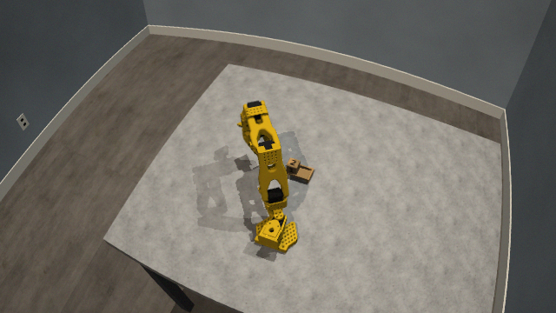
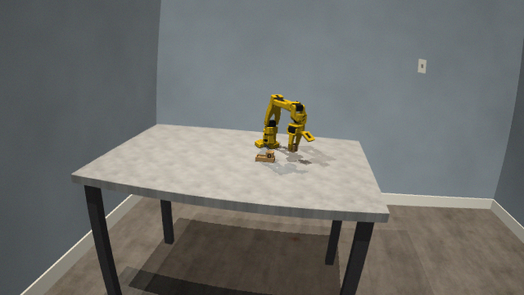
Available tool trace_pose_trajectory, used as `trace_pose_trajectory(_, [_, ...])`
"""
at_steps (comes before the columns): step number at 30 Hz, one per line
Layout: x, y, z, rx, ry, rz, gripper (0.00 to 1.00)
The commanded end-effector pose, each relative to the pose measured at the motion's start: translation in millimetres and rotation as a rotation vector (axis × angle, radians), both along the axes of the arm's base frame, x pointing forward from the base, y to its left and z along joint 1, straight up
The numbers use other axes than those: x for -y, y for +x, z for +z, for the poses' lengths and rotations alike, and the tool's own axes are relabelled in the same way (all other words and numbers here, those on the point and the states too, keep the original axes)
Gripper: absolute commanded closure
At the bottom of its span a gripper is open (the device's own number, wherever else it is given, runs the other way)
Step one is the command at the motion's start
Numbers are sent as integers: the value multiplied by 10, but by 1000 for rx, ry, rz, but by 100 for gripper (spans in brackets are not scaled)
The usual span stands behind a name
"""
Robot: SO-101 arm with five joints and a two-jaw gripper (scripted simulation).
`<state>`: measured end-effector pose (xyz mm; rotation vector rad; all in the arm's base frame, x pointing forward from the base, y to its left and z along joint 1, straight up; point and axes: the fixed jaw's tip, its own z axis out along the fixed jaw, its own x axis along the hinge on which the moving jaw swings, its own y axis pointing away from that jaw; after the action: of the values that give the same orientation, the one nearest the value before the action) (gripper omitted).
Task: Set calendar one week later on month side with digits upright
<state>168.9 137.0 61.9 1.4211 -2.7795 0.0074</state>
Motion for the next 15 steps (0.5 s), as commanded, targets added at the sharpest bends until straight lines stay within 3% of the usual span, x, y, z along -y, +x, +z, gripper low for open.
trace_pose_trajectory(1, [122,125,106,56,39,53,100])
trace_pose_trajectory(15, [676,322,95,61,24,242,100])
